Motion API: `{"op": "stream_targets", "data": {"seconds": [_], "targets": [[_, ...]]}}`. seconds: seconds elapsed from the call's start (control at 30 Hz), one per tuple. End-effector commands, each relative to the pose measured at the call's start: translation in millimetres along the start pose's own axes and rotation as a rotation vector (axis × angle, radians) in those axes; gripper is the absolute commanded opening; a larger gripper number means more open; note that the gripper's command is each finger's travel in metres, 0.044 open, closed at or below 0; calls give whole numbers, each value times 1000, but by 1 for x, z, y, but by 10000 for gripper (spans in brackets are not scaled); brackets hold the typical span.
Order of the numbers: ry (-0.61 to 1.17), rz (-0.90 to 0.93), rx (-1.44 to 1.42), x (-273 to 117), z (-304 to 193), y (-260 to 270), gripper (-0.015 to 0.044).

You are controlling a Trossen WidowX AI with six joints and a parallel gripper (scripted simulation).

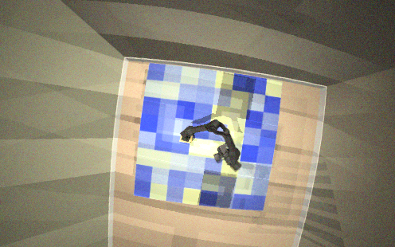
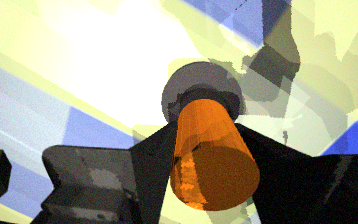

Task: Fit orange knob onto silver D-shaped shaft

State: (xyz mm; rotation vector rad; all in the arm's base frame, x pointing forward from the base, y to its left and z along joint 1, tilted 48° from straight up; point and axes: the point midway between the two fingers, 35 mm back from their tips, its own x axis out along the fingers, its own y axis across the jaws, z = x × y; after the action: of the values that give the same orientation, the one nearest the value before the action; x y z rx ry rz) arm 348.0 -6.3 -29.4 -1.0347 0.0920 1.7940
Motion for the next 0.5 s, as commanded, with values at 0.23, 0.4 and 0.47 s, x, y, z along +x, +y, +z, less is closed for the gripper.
{"op": "stream_targets", "data": {"seconds": [0.23,0.4,0.47], "targets": [[0,0,-4,1,2,-3,0],[0,0,-4,2,2,-3,0],[0,0,-18,2,2,-3,0]]}}
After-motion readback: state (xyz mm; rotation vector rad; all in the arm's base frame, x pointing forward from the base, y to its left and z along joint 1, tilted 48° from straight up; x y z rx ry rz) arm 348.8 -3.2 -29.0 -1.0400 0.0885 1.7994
